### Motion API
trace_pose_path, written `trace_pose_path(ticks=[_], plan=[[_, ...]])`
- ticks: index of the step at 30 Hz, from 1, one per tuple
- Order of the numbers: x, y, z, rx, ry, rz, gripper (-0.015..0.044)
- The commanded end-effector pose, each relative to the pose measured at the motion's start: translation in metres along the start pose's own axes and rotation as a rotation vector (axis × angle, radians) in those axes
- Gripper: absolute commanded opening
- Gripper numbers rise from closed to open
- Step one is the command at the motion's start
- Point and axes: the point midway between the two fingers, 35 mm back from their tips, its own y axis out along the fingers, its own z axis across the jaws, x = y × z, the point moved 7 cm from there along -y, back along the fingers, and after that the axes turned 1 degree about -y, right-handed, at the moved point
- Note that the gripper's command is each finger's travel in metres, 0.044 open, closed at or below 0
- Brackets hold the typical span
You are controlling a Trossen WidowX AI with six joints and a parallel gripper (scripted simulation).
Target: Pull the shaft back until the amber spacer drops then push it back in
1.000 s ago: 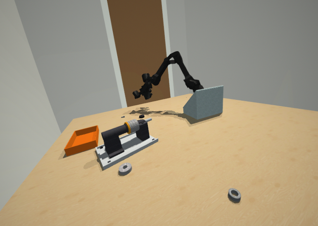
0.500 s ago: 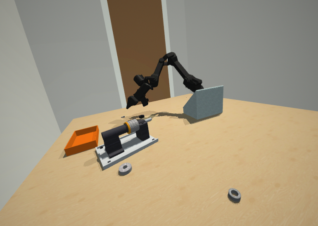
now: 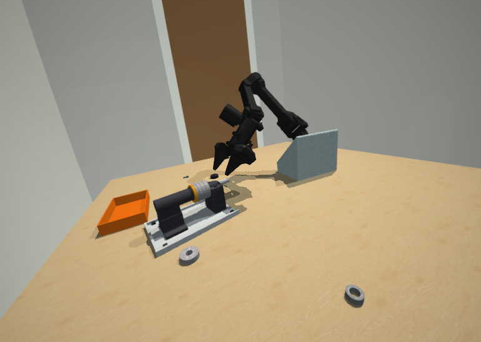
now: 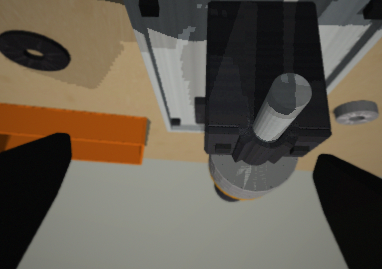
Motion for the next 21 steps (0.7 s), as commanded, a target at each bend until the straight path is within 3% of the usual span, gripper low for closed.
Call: trace_pose_path(ticks=[1, 21], plan=[[0.0149, -0.0109, -0.0306, -0.055, -0.087, -0.021, 0.044], [0.015, -0.0111, -0.0268, -0.055, -0.087, -0.022, 0.044]])
